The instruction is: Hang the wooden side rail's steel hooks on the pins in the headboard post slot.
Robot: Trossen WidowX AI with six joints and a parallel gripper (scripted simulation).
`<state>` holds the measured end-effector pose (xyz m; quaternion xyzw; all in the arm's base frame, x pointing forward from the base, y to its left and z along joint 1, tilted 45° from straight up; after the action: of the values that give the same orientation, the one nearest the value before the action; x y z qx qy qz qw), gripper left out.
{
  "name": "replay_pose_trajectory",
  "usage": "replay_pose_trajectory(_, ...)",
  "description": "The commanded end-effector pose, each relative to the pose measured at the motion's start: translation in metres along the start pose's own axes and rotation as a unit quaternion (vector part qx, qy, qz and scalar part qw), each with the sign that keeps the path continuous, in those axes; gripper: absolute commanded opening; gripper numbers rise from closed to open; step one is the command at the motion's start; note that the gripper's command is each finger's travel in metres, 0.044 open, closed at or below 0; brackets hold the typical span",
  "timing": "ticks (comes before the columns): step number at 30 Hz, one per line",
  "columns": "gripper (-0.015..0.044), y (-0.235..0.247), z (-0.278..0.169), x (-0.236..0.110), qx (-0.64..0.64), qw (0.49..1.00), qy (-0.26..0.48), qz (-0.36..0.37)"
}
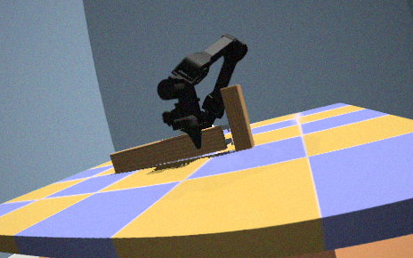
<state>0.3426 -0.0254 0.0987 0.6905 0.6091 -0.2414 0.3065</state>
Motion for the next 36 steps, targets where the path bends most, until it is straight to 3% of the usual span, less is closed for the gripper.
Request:
replay_pose_trajectory(1, 0.0, -0.0003, 0.0017, -0.0048, 0.005, 1.0, -0.002, 0.003)
replay_pose_trajectory(36, 0.0, -0.0003, 0.0017, -0.0107, 0.005, 1.0, -0.003, 0.003)
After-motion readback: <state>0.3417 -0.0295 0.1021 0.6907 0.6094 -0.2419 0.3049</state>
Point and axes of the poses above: the point midway between the two fingers, 35 mm back from their tips, its own x axis out along the fingers, its own y axis across the jaws, z = x × y, the point moved 5 cm from there along -x, back along the fingers, and after that the axes turned 8 degrees about -x, right-handed, at the moved point
